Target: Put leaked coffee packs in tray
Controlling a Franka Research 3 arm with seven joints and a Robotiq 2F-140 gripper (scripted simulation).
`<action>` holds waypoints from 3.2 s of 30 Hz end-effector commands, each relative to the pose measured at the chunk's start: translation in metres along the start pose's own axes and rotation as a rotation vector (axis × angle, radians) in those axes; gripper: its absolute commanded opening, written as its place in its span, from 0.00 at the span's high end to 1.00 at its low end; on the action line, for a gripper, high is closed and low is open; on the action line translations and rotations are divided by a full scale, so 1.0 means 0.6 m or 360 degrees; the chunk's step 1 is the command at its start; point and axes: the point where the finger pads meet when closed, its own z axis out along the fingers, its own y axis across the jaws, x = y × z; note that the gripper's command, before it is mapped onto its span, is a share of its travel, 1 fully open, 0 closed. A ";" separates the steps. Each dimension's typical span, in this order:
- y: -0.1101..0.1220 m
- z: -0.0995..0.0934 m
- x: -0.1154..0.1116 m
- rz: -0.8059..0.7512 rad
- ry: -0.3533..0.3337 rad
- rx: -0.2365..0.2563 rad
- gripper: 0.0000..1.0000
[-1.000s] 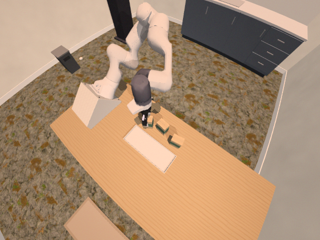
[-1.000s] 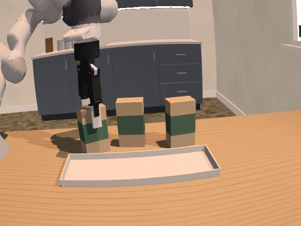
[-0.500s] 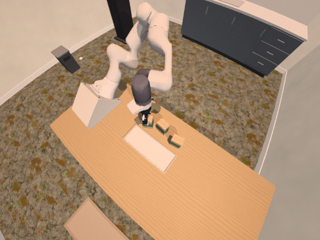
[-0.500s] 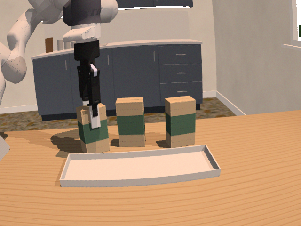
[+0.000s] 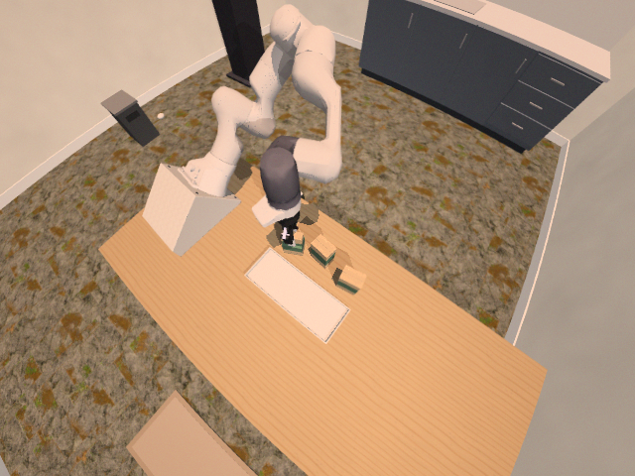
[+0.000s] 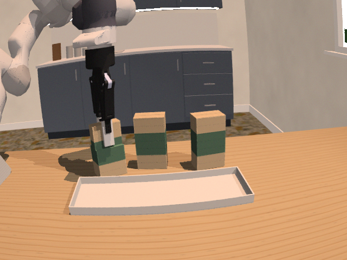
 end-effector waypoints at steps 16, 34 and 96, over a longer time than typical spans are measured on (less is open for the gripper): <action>0.001 0.003 -0.001 -0.0008 -0.0003 -0.0003 0.76; 0.001 0.003 -0.001 -0.0008 -0.0003 -0.0003 0.76; -0.108 -0.088 0.057 -0.0008 -0.0003 -0.0003 0.76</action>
